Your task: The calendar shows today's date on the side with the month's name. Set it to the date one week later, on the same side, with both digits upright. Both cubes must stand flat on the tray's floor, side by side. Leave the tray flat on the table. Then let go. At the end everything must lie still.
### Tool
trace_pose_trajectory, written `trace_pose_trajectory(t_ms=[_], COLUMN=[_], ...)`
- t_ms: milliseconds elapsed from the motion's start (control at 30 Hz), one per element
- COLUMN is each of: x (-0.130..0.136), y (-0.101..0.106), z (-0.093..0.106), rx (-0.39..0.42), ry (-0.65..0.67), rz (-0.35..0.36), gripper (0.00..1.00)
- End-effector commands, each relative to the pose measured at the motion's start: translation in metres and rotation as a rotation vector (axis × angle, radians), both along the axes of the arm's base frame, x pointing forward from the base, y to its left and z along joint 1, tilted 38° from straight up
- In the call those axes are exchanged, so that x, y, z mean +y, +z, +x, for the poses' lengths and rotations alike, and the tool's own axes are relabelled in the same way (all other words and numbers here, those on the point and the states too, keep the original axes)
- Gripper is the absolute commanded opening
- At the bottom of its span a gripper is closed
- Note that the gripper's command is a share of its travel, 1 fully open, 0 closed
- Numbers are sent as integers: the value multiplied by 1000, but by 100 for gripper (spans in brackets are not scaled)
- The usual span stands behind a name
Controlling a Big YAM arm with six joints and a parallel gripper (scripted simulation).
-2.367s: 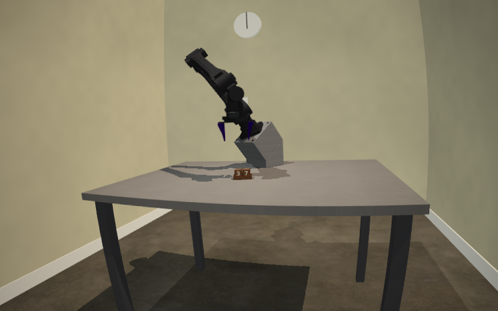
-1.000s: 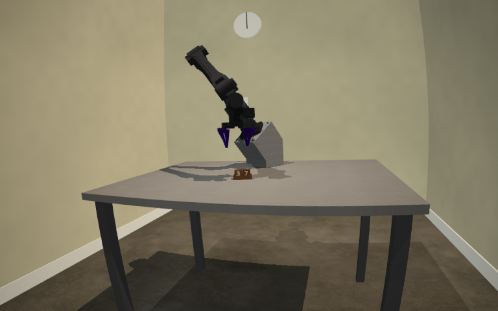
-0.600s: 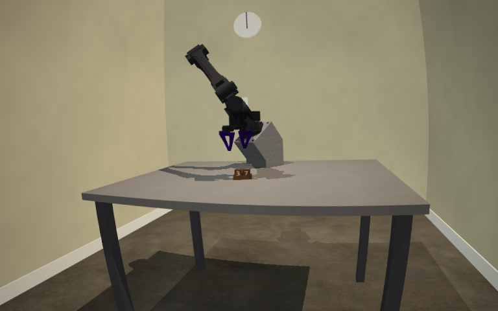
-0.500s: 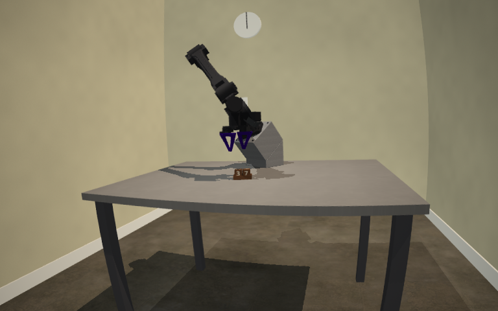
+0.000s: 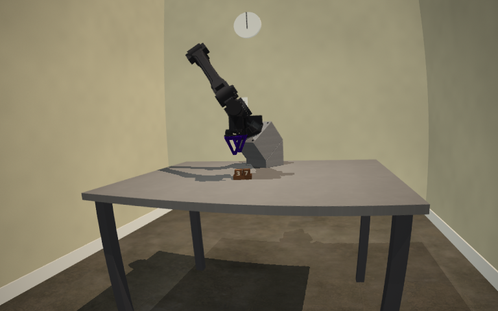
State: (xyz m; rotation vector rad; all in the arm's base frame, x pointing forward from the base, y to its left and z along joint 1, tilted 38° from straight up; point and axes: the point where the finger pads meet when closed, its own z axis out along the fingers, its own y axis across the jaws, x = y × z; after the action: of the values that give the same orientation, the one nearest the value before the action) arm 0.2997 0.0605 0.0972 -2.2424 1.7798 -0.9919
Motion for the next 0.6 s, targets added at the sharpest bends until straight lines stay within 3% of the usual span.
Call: trace_pose_trajectory(t_ms=[0,100,133,567], x=[-2,1,1,0], y=[-7,-4,-4,-4], z=[0,0,0,-1], rx=[40,32,32,37], ry=[88,104,103,103], rz=[-57,-57,-58,-61], gripper=[100,100,46,46])
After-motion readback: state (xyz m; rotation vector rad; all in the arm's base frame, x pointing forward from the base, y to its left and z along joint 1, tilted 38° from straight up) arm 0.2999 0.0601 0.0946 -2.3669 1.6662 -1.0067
